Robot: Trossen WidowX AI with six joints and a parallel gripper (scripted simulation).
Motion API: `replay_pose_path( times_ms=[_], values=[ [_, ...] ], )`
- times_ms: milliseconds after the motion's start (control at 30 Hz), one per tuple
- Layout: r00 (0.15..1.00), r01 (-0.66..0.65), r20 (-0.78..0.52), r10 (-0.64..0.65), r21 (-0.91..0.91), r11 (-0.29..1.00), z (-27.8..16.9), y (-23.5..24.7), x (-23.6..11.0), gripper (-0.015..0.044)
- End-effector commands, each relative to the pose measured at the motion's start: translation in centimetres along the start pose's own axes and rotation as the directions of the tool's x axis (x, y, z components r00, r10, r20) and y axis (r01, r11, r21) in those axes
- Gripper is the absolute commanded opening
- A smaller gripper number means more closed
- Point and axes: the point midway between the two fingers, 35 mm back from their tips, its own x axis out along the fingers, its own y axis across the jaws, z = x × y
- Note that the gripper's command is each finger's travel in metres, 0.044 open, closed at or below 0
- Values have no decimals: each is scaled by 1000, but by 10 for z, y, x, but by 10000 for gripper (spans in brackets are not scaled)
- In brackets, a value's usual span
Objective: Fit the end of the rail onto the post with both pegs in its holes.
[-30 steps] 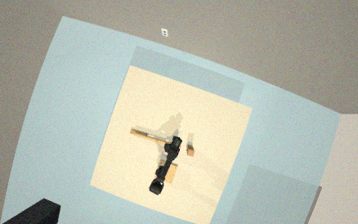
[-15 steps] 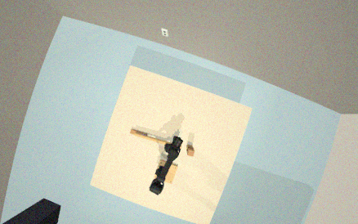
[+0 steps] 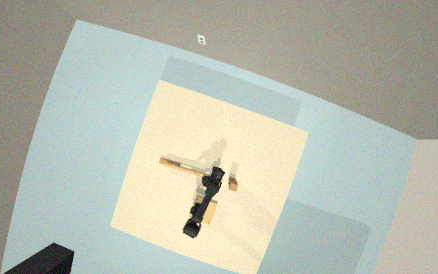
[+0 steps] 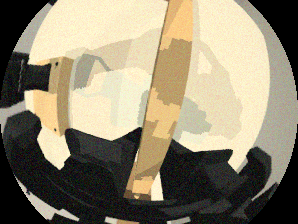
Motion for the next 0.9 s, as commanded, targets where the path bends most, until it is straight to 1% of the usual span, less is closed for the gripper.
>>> replay_pose_path(
  times_ms=[0, 867],
  values=[
    [1000, 7, -7, -7, -1, 1000, -3, -2, -2, 0],
    [1000, 7, -7, -7, -1, 1000, -11, -2, -3, 0]
  ],
)
